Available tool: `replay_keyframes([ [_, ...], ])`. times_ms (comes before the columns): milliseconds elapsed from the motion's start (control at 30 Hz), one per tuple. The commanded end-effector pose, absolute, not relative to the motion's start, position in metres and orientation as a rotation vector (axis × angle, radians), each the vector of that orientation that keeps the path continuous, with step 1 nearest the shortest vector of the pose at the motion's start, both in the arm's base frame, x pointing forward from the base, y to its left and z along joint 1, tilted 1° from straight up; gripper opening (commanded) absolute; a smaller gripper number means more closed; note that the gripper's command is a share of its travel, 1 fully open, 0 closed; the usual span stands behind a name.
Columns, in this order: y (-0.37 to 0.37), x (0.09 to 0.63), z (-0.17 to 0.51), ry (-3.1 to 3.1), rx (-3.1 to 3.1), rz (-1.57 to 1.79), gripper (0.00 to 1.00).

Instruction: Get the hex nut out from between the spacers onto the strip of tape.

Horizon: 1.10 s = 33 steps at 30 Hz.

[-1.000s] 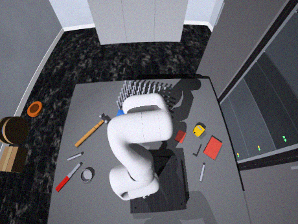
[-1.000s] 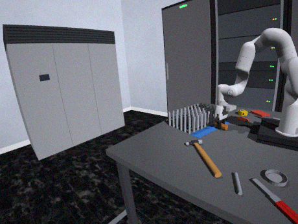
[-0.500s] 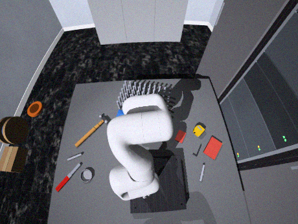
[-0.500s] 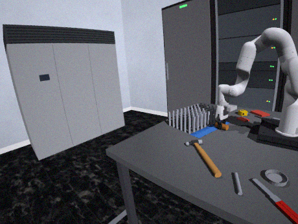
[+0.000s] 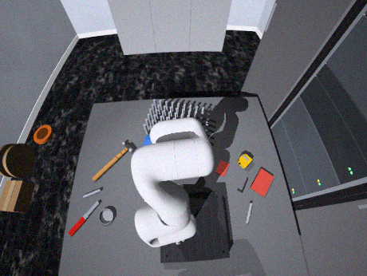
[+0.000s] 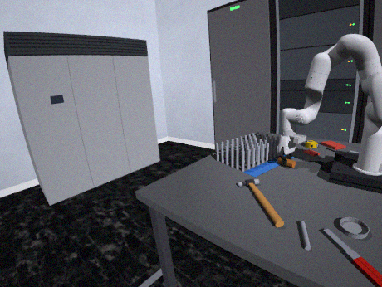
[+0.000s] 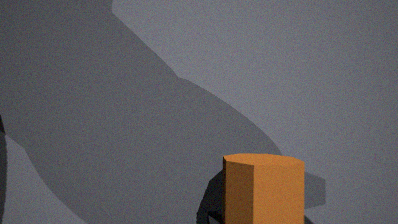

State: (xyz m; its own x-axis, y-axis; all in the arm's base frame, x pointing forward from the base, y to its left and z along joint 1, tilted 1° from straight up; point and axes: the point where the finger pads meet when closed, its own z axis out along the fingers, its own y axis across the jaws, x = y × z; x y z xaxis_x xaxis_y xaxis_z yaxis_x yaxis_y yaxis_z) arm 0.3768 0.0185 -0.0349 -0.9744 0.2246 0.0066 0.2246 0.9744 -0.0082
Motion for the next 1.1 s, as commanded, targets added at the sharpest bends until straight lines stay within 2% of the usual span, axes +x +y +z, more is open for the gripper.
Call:
replay_keyframes([
  [0, 0.02, 0.37, -0.034, -3.117, -0.355, 0.011, 0.0],
  [1067, 0.035, 0.307, -0.034, -3.117, -0.355, 0.011, 0.0],
])
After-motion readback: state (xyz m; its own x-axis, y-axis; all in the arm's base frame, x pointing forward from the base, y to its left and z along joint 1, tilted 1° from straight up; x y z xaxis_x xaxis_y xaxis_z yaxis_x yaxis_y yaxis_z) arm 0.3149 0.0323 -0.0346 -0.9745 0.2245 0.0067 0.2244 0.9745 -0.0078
